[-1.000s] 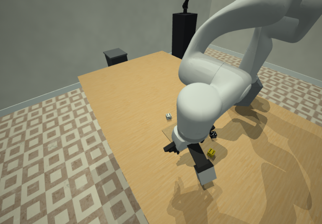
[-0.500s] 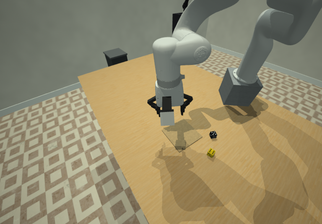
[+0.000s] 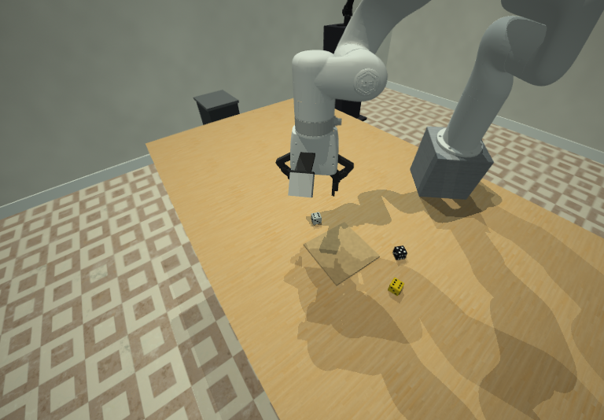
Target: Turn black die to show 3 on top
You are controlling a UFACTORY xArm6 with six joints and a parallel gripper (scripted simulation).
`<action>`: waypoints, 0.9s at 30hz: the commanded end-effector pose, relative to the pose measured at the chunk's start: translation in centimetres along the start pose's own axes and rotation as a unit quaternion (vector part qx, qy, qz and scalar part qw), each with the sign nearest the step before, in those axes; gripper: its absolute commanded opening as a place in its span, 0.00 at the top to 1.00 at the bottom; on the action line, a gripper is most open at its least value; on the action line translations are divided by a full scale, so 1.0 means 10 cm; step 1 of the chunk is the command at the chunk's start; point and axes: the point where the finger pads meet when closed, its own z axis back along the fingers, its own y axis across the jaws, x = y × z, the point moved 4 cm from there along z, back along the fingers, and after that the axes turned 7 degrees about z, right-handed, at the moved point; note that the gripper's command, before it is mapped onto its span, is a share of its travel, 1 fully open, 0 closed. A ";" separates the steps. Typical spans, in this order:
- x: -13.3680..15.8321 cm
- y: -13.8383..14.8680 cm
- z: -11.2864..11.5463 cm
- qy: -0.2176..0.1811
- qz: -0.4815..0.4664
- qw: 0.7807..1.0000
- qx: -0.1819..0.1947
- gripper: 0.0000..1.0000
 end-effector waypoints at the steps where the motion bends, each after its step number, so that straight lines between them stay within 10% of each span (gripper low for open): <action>1: 0.00 0.01 0.01 0.001 -0.001 1.000 0.002 0.00; 12: 0.00 0.02 -0.06 0.000 -0.001 1.000 0.001 0.00; 27: -0.02 0.04 -1.00 0.000 -0.001 1.000 0.001 0.00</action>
